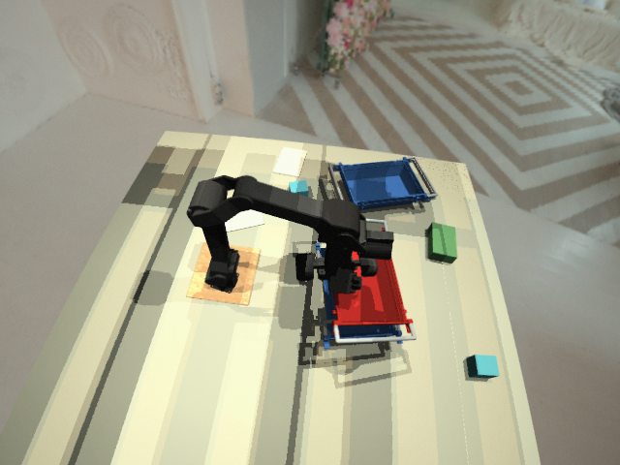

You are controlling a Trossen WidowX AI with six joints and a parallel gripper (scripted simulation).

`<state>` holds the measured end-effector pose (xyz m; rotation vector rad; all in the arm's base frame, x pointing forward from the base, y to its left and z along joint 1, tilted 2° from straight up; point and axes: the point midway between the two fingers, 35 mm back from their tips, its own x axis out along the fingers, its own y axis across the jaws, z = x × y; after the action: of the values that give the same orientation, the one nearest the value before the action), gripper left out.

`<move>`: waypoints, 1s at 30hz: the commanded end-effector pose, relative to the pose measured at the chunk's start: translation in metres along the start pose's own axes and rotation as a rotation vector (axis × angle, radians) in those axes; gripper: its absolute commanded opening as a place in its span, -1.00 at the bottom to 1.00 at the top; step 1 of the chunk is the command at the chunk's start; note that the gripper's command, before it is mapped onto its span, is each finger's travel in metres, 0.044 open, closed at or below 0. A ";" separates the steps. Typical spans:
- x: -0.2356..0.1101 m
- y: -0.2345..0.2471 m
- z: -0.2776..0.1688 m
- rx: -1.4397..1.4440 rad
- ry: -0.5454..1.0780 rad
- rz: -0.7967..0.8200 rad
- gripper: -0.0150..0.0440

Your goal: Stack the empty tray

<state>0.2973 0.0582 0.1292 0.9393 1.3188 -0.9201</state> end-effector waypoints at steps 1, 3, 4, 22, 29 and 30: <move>0.005 -0.005 0.003 0.011 -0.004 -0.030 -0.49; 0.005 -0.005 0.003 0.011 -0.004 -0.030 -0.49; 0.005 -0.005 0.003 0.011 -0.004 -0.030 -0.49; 0.014 -0.007 0.005 0.011 -0.004 -0.030 -0.49; 0.014 -0.007 0.005 0.011 -0.004 -0.030 -0.49; 0.014 -0.007 0.005 0.011 -0.004 -0.030 -0.49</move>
<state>0.2974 0.0555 0.1225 0.9422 1.3149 -0.9136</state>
